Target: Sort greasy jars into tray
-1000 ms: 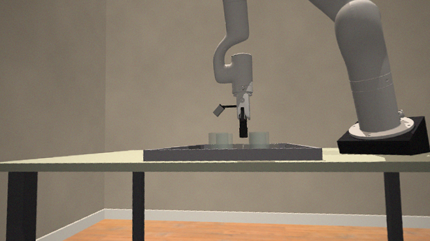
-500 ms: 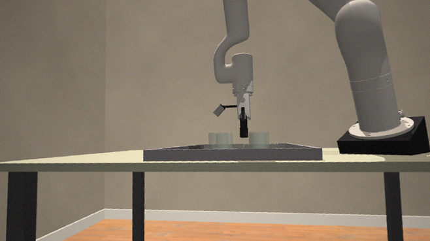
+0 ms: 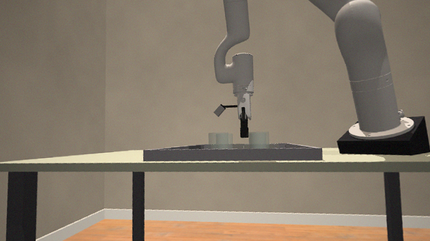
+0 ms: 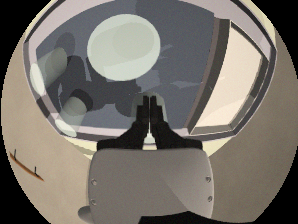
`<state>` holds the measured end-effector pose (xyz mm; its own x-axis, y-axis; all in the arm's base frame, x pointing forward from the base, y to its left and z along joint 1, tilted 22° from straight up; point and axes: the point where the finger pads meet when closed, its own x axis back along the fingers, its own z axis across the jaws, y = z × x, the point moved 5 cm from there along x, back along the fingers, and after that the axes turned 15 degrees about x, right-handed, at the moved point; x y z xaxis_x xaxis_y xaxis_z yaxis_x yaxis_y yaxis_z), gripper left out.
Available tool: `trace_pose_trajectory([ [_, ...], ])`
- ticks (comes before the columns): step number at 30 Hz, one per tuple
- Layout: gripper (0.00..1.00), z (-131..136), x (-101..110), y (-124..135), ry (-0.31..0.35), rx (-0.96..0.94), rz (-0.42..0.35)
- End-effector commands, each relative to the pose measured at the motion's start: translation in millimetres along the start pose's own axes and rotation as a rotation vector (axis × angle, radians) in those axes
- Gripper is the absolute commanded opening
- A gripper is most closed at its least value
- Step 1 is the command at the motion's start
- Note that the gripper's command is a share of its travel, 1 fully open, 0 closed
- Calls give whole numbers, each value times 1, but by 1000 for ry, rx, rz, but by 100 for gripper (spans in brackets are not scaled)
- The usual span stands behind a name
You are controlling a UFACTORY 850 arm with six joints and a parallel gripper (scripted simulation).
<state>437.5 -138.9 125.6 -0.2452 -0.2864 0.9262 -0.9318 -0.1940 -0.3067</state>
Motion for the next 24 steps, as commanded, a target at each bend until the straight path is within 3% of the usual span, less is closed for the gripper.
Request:
trace_pose_trajectory([
  [1,0,0,0,0,1,0,1],
  [24,0,0,0,2,1,0,1],
])
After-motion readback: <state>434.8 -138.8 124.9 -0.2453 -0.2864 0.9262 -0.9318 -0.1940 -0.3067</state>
